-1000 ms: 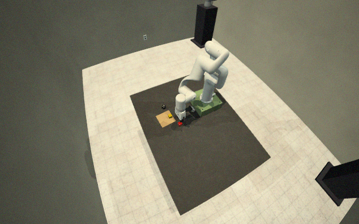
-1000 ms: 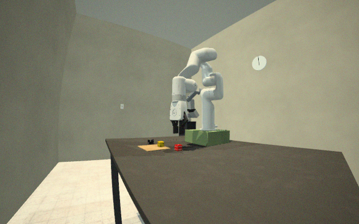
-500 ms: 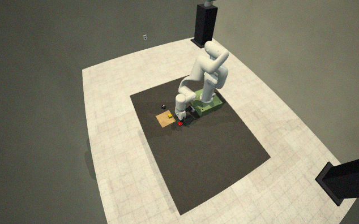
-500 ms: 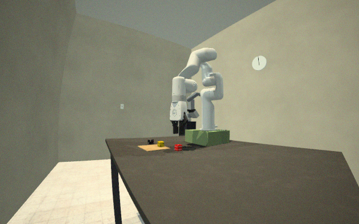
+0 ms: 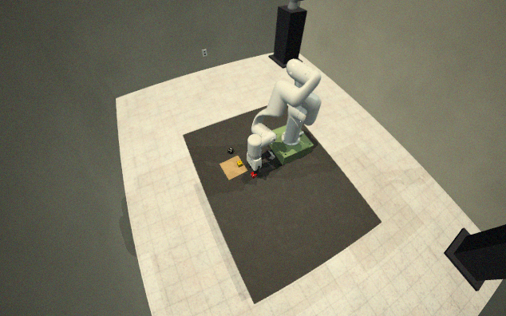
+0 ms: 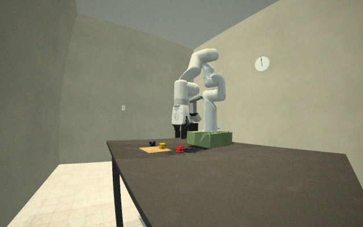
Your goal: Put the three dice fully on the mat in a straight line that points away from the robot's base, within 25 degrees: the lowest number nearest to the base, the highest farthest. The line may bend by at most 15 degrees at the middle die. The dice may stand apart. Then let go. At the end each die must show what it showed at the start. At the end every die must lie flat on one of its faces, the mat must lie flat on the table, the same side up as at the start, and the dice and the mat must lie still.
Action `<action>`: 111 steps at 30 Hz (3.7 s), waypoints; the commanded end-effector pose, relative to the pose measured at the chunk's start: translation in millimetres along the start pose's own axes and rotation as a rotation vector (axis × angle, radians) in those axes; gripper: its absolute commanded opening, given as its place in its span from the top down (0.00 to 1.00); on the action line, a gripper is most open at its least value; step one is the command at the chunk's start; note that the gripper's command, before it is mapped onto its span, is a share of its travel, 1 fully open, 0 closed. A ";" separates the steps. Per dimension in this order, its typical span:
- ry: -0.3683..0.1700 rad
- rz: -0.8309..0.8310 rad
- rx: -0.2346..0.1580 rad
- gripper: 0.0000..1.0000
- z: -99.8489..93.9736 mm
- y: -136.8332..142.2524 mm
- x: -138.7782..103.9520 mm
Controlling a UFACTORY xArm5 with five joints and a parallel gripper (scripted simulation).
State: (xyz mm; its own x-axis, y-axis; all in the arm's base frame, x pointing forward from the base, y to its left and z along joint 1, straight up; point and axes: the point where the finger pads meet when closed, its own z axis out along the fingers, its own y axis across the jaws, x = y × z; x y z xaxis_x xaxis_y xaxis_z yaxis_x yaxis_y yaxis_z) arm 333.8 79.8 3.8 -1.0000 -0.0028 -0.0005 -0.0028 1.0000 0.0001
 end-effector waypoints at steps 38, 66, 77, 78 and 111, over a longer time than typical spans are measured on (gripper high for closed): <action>-0.002 0.000 -0.001 0.53 36.7 1.2 -1.1; -0.002 0.000 -0.001 0.53 36.7 1.2 -1.1; -0.002 0.000 -0.001 0.53 36.7 1.2 -1.1; -0.002 0.000 -0.001 0.53 36.7 1.2 -1.1; -0.002 0.000 -0.001 0.53 36.7 1.2 -1.1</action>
State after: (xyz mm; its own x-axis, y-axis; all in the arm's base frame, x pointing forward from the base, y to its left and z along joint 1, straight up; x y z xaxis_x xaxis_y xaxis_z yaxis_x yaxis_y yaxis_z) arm 333.8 80.8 -33.6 -1.0000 -0.0028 -0.0003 -0.0028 1.0000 0.0000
